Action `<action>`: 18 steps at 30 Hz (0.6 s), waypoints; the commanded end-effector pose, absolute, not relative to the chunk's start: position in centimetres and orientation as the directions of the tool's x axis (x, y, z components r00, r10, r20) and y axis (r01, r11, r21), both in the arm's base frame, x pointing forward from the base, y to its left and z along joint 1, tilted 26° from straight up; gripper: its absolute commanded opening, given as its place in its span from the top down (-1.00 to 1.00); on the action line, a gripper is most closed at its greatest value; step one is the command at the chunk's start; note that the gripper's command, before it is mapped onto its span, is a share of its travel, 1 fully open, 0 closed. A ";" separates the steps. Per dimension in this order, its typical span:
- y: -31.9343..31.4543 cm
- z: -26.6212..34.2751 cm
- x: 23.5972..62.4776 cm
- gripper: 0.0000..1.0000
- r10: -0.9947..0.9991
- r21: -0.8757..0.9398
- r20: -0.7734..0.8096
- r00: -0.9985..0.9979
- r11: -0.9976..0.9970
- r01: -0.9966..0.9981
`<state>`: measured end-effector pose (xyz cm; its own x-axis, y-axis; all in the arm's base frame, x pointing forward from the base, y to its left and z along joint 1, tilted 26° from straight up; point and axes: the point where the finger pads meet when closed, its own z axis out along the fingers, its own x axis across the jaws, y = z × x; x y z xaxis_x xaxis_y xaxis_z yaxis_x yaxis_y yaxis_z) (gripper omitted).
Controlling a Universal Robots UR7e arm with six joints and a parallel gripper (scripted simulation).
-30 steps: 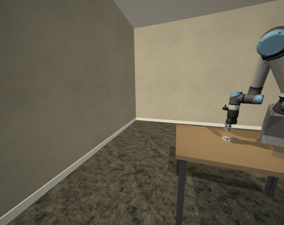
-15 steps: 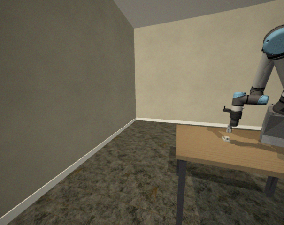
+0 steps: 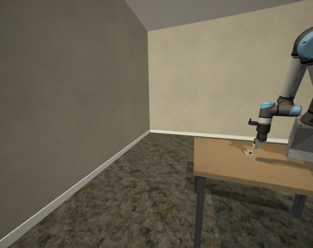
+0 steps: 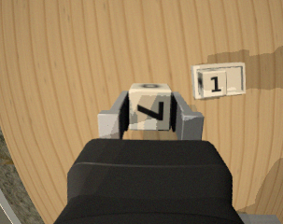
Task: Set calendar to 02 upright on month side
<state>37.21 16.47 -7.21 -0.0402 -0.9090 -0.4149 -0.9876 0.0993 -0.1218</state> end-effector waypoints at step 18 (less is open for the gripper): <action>17.6 -6.8 36.8 -0.20 -0.914 -0.179 -0.395 0.096 -0.026 -0.983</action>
